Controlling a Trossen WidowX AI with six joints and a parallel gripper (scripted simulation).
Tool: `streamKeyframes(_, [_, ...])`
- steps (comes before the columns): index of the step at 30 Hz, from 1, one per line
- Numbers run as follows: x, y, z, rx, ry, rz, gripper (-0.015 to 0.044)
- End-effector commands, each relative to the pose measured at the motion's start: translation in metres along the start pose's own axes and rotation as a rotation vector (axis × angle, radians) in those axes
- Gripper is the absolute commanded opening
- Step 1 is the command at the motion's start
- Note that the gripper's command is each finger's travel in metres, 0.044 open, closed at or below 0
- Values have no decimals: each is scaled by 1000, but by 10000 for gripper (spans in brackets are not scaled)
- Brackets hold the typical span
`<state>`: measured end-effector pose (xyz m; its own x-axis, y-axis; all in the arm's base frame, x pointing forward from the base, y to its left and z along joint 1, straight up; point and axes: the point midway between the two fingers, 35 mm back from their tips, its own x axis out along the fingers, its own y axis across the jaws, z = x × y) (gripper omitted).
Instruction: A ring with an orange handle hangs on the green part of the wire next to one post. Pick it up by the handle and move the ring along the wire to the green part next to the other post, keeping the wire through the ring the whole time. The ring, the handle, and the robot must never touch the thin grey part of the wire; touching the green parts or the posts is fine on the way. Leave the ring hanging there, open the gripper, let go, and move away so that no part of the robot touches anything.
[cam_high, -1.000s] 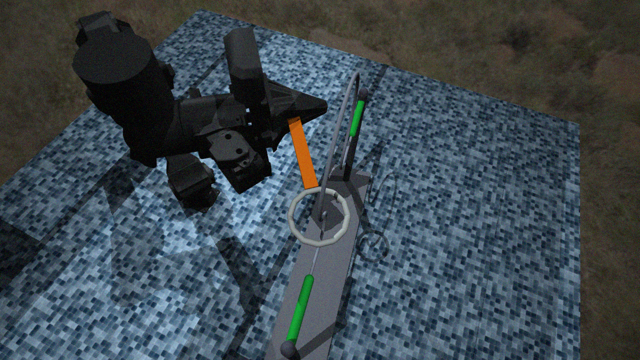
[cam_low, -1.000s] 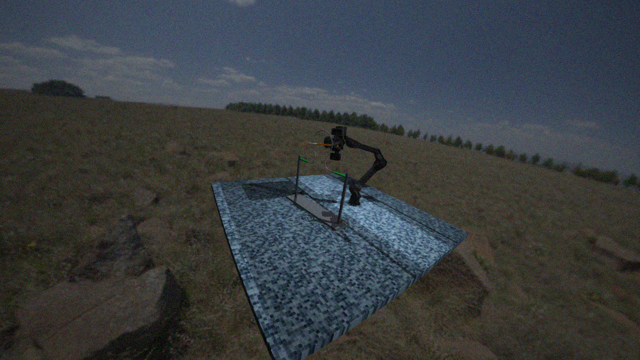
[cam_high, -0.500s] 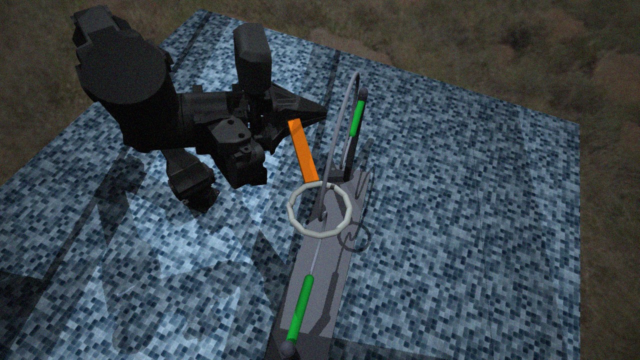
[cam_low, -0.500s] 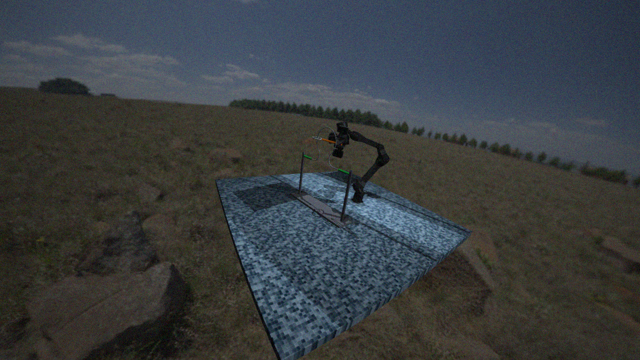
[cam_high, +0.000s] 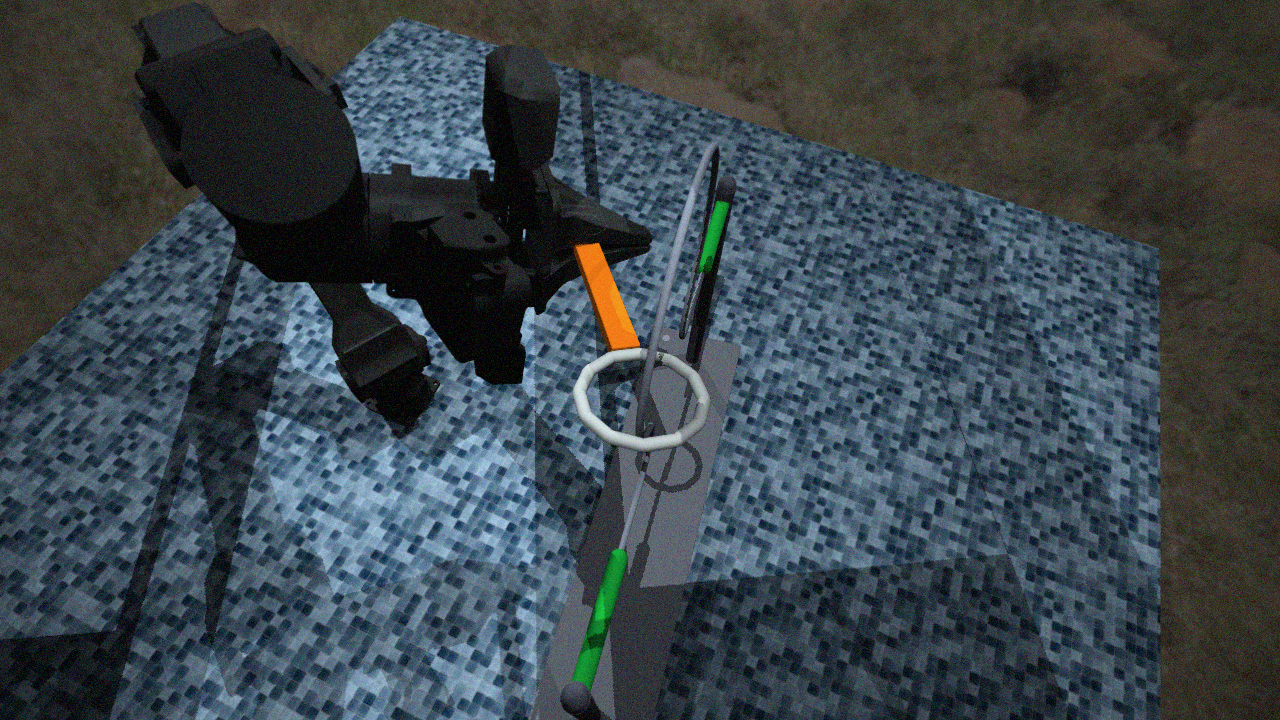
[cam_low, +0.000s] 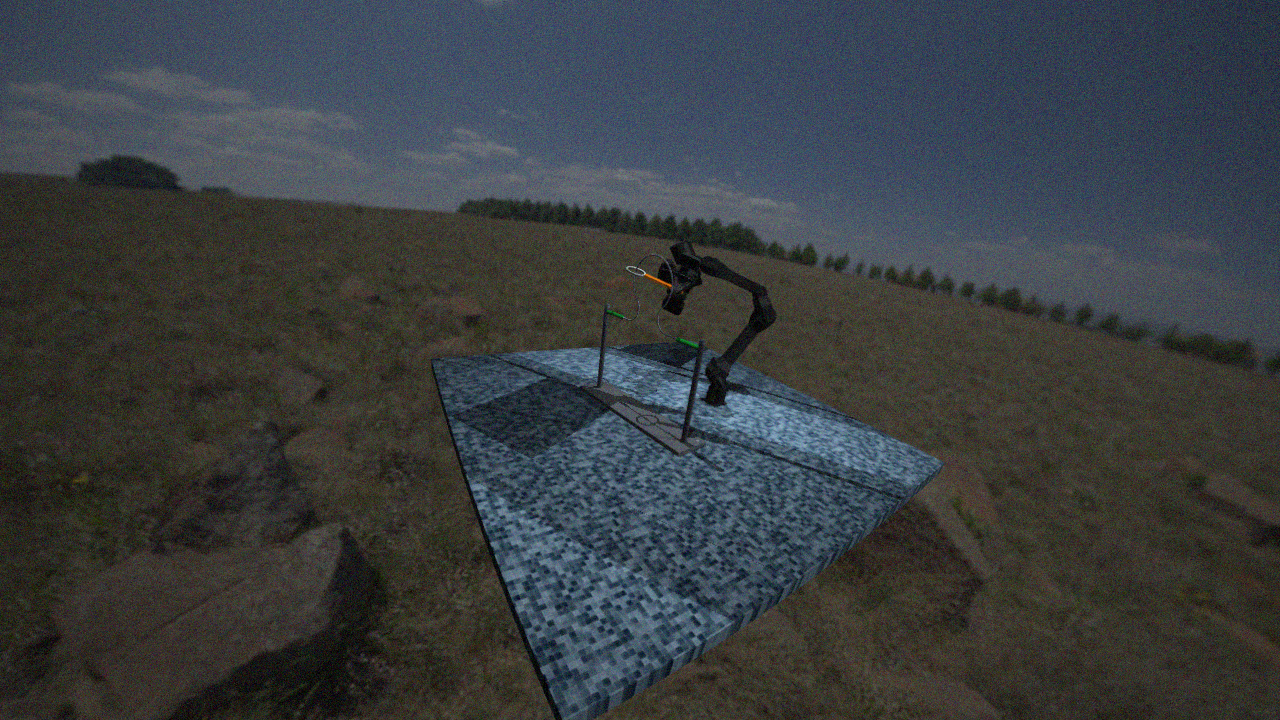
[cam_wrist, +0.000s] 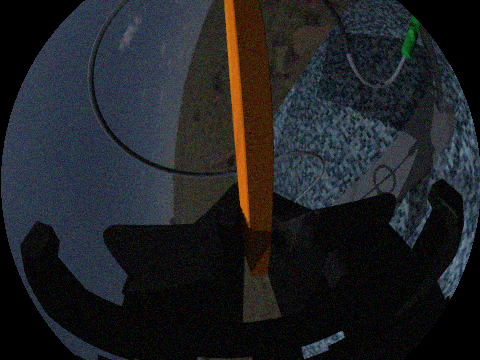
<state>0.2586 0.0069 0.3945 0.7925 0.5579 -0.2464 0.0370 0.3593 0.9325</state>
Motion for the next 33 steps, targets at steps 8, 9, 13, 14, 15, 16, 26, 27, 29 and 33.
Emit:
streamKeyframes(8, [1, -5, 2, -132, -16, -84, -150])
streamKeyframes(9, [1, -5, 2, -143, -17, -91, -150])
streamKeyframes(13, [1, -7, 2, -186, -22, -118, -150])
streamKeyframes(14, [1, -8, 2, -197, -24, -125, -150])
streamKeyframes(15, [1, -8, 2, -213, -26, -135, -150])
streamKeyframes(16, [1, -9, 2, -226, -27, -143, -150])
streamKeyframes(26, [0, -14, 4, -334, -41, -209, -150])
streamKeyframes(27, [0, -14, 4, -345, -42, -216, -150])
streamKeyframes(29, [0, -15, 4, -367, -45, -229, -150])
streamKeyframes(33, [0, -17, 5, -411, -51, -256, -150])
